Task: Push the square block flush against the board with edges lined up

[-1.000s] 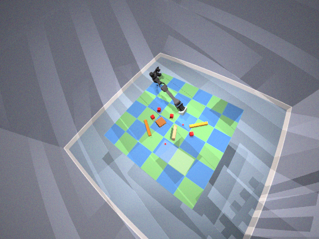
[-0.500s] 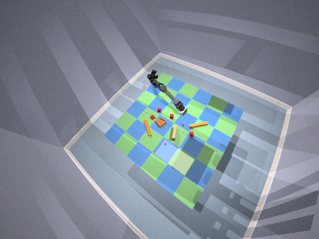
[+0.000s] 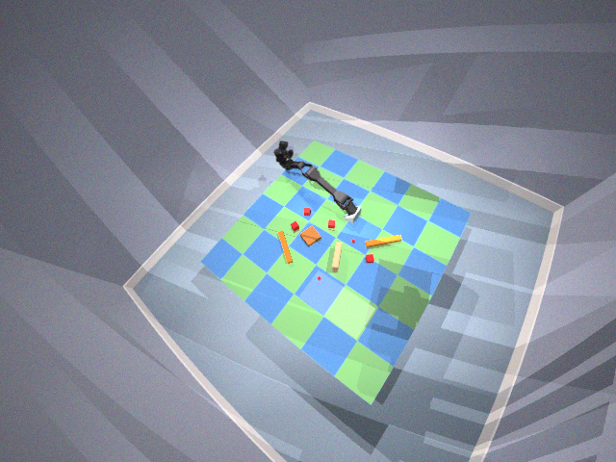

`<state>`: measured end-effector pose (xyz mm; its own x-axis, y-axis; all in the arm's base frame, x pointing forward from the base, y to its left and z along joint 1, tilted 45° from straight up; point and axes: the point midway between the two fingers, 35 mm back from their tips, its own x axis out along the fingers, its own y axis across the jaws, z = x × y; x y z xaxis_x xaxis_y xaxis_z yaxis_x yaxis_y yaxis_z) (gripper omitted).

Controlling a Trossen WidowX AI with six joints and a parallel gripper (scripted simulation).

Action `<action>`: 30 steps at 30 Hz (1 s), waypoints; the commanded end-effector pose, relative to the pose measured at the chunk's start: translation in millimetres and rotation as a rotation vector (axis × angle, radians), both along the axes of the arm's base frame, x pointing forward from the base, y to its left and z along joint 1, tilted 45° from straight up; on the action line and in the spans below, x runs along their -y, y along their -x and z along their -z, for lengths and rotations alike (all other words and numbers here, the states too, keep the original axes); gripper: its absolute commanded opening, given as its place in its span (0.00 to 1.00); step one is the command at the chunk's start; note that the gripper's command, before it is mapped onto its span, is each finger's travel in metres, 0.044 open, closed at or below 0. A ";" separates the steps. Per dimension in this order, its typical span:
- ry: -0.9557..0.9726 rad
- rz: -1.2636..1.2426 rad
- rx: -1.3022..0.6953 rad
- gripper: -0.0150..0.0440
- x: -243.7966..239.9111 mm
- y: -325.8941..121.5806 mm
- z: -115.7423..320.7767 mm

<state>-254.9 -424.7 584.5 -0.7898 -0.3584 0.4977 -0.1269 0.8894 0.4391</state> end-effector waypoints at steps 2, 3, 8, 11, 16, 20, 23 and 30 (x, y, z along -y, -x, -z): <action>-0.075 -0.062 -0.038 0.25 17.5 -38.5 -2.1; -0.089 -0.077 -0.045 0.25 21.3 -47.3 -2.1; -0.158 -0.152 -0.084 0.25 37.9 -92.2 -2.3; -0.199 -0.199 -0.110 0.25 46.2 -120.1 -1.6; -0.267 -0.284 -0.152 0.25 58.5 -167.2 2.7; -0.321 -0.355 -0.189 0.25 65.7 -205.8 7.7; -0.345 -0.387 -0.206 0.25 68.1 -223.3 10.4; -0.428 -0.507 -0.245 0.25 76.2 -279.7 27.2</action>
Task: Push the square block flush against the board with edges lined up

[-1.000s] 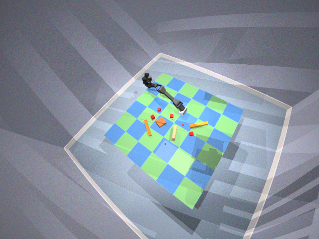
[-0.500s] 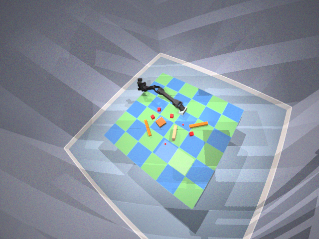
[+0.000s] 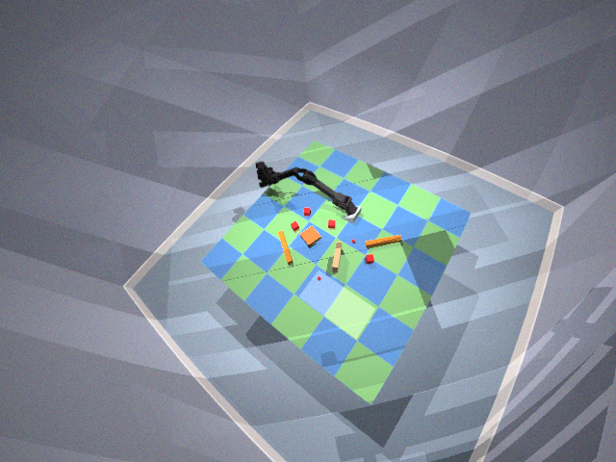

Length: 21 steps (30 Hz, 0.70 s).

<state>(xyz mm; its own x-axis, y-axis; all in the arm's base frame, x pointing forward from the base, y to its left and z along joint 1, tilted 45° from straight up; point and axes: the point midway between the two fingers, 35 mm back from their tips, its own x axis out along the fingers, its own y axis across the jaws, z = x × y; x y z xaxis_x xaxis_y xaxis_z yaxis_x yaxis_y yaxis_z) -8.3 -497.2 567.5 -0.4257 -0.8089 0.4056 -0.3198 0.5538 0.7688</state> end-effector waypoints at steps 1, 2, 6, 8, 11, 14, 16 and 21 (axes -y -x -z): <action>-0.070 -0.091 -0.036 0.25 4.5 -43.7 13.6; -0.086 -0.113 -0.043 0.25 5.1 -54.3 17.1; -0.146 -0.193 -0.066 0.25 6.0 -92.3 31.6; -0.182 -0.238 -0.078 0.25 5.8 -113.3 41.1; -0.236 -0.304 -0.098 0.25 3.7 -144.9 56.0; -0.296 -0.367 -0.127 0.25 1.0 -176.3 73.6; -0.338 -0.409 -0.150 0.25 -1.8 -197.0 86.0; -0.446 -0.517 -0.217 0.25 -15.0 -250.2 119.7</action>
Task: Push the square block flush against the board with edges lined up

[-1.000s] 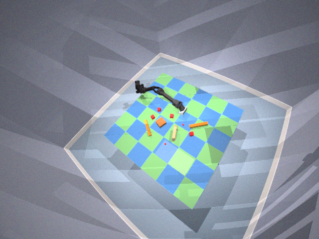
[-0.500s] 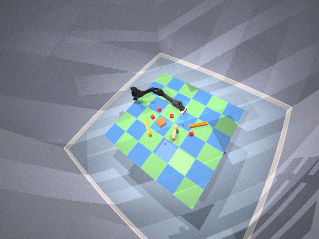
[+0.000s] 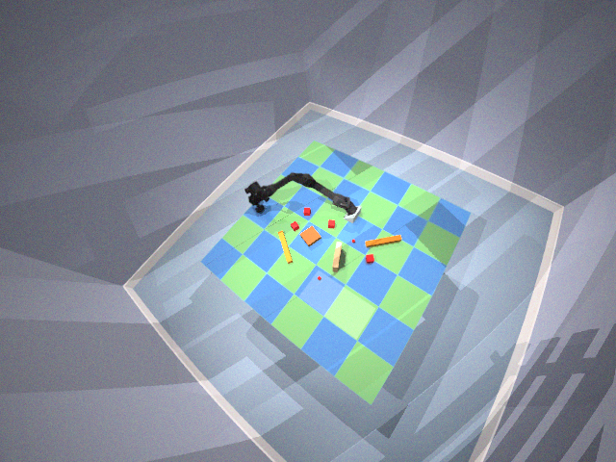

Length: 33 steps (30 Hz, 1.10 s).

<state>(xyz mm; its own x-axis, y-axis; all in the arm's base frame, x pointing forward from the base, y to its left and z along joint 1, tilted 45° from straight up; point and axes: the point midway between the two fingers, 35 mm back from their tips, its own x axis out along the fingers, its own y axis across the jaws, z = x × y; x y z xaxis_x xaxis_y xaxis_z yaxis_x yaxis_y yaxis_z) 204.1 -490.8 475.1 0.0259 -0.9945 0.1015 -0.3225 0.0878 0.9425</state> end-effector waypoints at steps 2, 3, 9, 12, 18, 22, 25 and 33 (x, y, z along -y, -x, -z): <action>-0.118 -0.125 -0.088 0.25 -15.8 -58.5 41.7; -0.138 -0.146 -0.104 0.25 -19.7 -68.7 49.1; -0.247 -0.267 -0.191 0.25 -49.9 -129.5 94.4; -0.295 -0.324 -0.236 0.25 -69.3 -158.1 117.0; -0.403 -0.428 -0.343 0.25 -113.5 -207.3 166.8; -0.481 -0.489 -0.430 0.25 -147.2 -233.4 202.8; -0.535 -0.531 -0.501 0.25 -174.5 -249.4 229.0; -0.661 -0.632 -0.712 0.25 -254.6 -276.6 295.5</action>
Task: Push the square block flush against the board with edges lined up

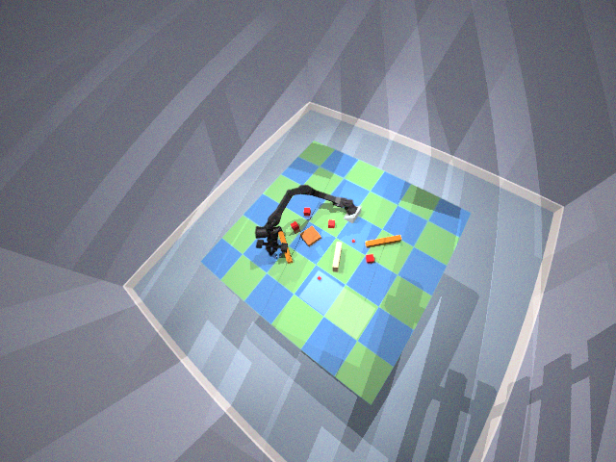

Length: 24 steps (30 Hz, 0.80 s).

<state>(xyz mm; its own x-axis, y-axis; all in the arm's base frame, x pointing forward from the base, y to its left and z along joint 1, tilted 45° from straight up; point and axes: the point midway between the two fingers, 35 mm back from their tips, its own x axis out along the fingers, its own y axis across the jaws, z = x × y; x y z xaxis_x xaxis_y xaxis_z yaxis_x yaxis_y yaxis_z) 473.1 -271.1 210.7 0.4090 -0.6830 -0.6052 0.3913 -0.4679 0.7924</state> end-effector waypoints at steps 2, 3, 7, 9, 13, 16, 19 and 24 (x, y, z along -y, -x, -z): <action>-0.060 -0.082 -0.152 0.25 -55.5 -10.6 46.4; -0.068 -0.099 -0.179 0.25 -66.3 -11.9 53.8; -0.095 -0.169 -0.293 0.25 -109.3 -13.2 82.0; -0.104 -0.203 -0.351 0.25 -130.5 -11.8 95.2; -0.114 -0.270 -0.469 0.25 -171.7 -4.8 119.5; -0.114 -0.319 -0.558 0.25 -201.1 3.6 136.0; -0.108 -0.365 -0.648 0.25 -229.1 14.4 150.9; -0.084 -0.439 -0.799 0.25 -272.0 37.0 172.2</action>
<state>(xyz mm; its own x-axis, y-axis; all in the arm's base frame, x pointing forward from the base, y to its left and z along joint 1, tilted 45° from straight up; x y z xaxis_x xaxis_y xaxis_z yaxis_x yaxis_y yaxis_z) 454.3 -26.7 55.2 0.1219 -0.4909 -0.8627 0.9290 -0.2496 0.2733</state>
